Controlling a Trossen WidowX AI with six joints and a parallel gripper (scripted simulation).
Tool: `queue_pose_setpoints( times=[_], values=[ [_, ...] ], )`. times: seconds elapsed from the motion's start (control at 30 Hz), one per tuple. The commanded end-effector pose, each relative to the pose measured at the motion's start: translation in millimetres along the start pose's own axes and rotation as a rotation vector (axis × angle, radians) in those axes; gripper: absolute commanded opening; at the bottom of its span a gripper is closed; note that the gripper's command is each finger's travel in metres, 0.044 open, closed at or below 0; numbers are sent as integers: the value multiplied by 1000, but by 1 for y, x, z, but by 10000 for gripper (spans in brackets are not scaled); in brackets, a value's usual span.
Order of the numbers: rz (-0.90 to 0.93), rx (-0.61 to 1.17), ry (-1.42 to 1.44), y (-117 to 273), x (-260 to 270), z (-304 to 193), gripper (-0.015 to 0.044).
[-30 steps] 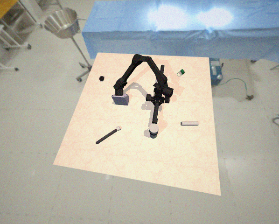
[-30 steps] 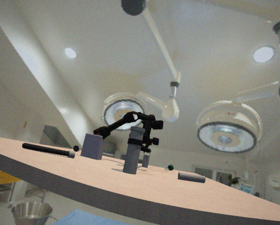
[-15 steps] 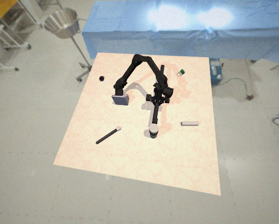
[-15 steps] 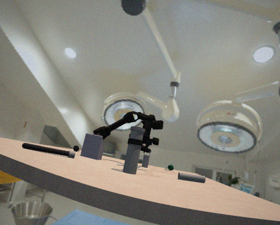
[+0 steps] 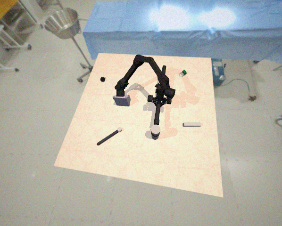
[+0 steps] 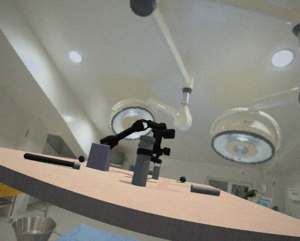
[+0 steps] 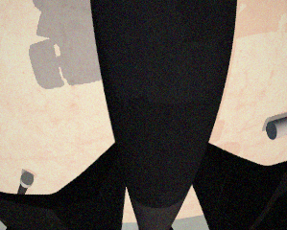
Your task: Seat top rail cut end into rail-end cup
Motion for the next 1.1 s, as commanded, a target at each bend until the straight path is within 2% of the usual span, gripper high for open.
queue_pose_setpoints(
  times=[0.0, 1.07],
  values=[
    [-6, 9, 1, 3, -1, -2, 0],
    [-7, 11, 2, 5, -2, -5, 0]
  ],
)
Point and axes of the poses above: the point midway between the two fingers, 35 mm back from their tips, its own y axis back along the fingers, its own x axis across the jaws, z = x × y, the point moved 10 cm from there along y, back along the fingers, and after that the axes turned 10 degrees about -y, right-handed, at the moved point
